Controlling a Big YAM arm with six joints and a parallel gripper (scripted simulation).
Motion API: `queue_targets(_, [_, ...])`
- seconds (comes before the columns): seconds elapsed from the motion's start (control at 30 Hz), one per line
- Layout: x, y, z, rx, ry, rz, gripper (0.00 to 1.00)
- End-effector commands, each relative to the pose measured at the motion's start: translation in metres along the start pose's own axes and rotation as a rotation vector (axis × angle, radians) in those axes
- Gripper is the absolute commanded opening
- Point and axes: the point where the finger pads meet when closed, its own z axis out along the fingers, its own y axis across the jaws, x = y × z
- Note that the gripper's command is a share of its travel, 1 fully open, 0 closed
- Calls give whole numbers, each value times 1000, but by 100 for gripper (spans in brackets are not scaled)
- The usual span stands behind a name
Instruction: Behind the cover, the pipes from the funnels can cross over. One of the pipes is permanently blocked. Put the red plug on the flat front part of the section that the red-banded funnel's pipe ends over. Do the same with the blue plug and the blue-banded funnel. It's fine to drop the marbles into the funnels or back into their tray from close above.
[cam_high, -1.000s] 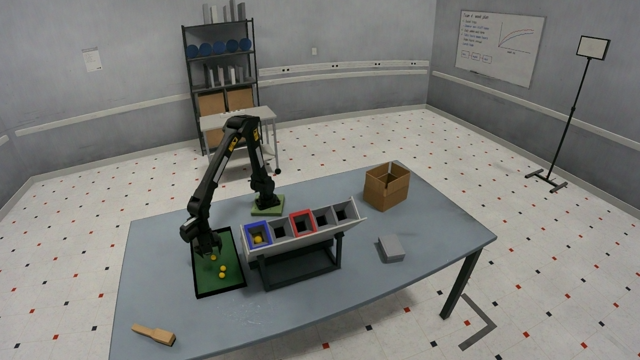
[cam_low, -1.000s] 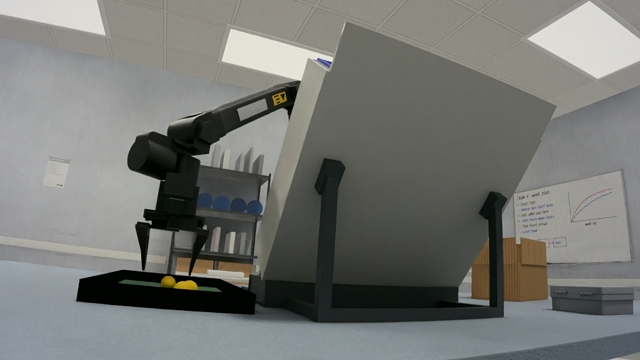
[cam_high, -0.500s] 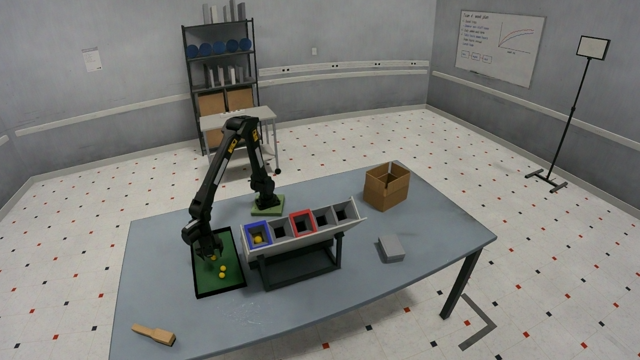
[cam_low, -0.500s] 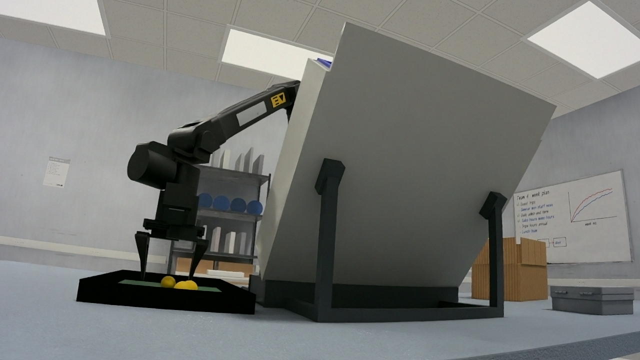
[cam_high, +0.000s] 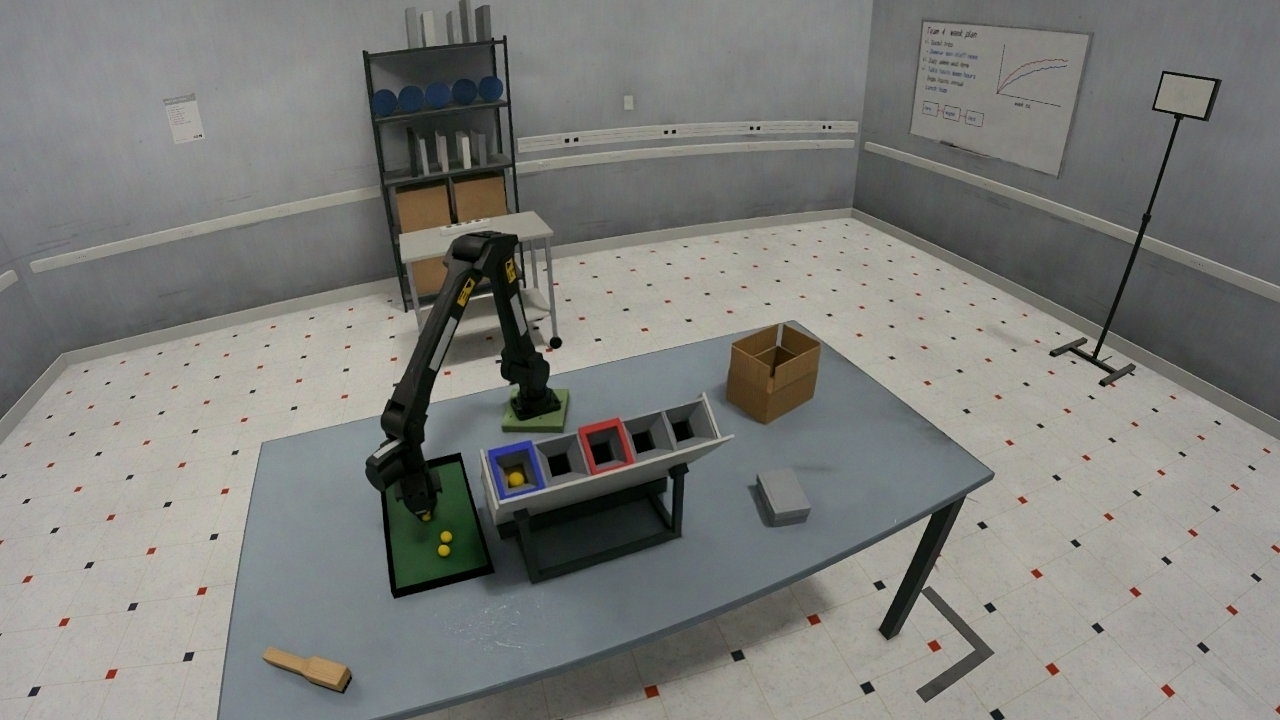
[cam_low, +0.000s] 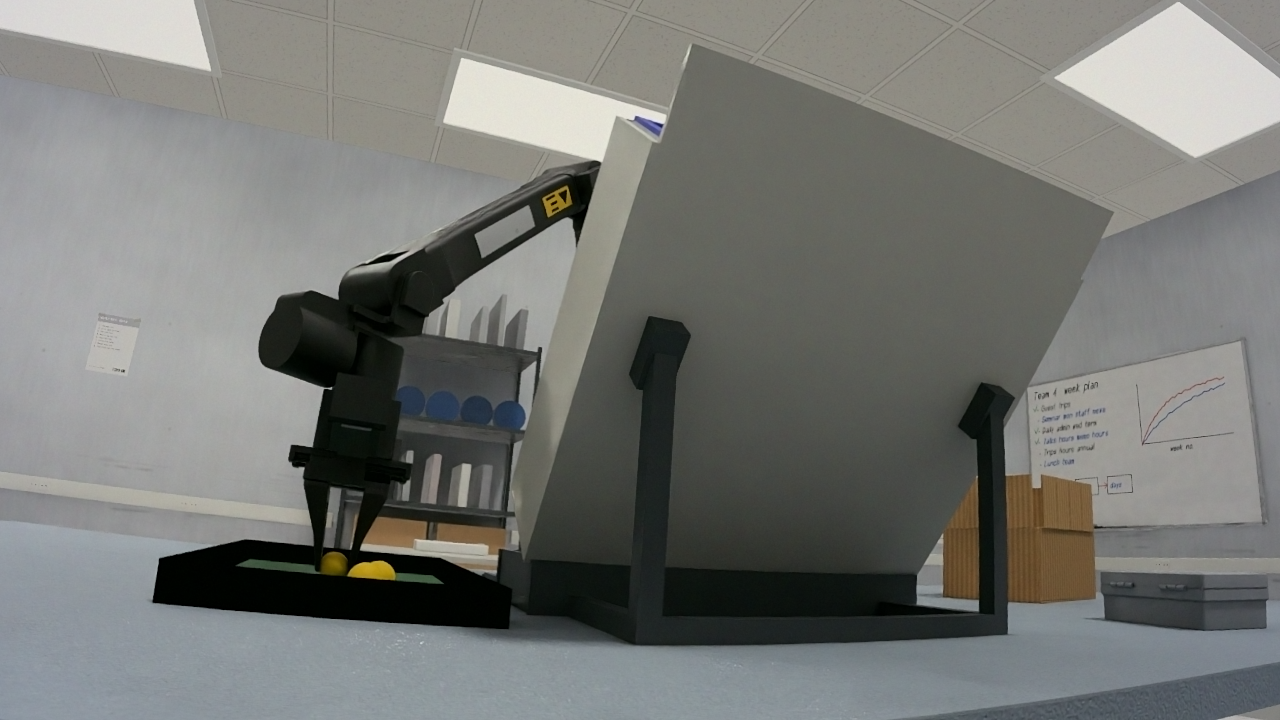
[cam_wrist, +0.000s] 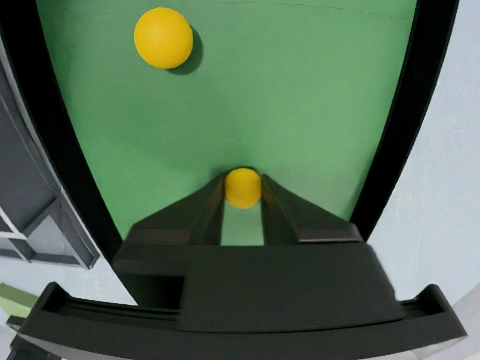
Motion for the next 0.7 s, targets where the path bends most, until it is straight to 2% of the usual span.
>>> queue_targets(0.0, [-5,-6,-7,13,-12,-1,0])
queue_targets(0.67, [-4,-5,-6,14,-13,-1,0])
